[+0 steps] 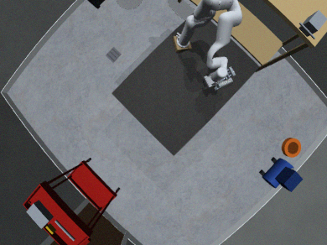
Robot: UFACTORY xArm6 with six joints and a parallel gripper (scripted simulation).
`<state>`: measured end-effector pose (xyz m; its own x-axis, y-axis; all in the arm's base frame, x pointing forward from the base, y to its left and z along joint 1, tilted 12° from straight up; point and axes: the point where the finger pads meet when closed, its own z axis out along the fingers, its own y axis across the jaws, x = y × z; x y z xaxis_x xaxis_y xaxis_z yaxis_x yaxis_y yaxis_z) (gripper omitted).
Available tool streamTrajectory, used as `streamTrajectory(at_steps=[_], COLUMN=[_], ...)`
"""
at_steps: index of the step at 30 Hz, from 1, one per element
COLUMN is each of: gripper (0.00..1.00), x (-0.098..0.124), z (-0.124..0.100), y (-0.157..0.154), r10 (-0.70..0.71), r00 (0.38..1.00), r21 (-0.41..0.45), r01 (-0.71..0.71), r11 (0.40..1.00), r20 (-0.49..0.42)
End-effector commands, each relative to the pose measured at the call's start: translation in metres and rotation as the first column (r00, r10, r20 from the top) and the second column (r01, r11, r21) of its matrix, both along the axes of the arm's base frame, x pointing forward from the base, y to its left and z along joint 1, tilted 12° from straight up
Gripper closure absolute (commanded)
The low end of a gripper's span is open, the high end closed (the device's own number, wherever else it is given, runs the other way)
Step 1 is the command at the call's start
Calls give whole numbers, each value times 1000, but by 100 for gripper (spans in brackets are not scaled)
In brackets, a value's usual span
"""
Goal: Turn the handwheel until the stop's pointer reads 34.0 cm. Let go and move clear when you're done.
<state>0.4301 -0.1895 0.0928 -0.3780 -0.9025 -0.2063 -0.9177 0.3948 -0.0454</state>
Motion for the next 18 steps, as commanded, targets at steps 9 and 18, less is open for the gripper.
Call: streamTrajectory(at_steps=[9, 18], gripper=[94, 94], x=[7, 14], z=[1, -2], y=[-3, -5], r10=[0, 0], r00=[1000, 1000], r21=[-2, -2], r01=[0, 0], r11=[1000, 1000], r20=[3, 3])
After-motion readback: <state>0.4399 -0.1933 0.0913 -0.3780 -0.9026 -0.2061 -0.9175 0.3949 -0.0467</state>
